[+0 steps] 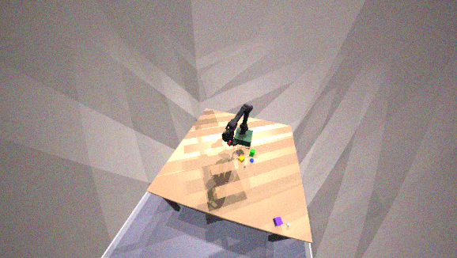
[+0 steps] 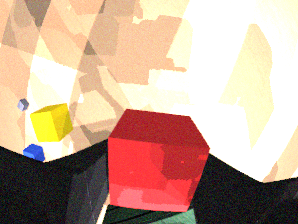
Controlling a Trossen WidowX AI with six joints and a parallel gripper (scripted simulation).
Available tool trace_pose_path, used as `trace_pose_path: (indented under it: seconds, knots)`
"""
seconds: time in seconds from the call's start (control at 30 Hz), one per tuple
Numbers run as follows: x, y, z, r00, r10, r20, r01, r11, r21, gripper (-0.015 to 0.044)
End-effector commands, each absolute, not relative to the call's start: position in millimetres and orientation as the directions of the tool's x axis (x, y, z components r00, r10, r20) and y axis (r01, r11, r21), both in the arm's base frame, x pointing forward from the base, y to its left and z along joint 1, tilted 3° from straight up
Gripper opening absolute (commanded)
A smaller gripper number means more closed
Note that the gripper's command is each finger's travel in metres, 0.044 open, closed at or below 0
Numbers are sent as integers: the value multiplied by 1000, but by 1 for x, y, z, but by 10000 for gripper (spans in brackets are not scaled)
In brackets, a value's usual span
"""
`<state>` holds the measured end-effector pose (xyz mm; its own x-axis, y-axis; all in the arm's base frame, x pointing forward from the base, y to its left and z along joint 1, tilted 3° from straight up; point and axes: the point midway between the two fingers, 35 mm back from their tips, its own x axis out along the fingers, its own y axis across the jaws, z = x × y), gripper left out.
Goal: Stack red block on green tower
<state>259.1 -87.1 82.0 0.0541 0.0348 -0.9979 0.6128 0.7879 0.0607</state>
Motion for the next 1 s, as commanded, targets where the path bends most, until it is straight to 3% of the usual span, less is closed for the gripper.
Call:
trace_pose_path:
  seconds: [0.0, 0.97]
  knots:
    - [264, -74, 84, 56, 32, -998, 611, 789, 59, 0]
    - [268, 58, 89, 57, 34, -998, 594, 802, 61, 0]
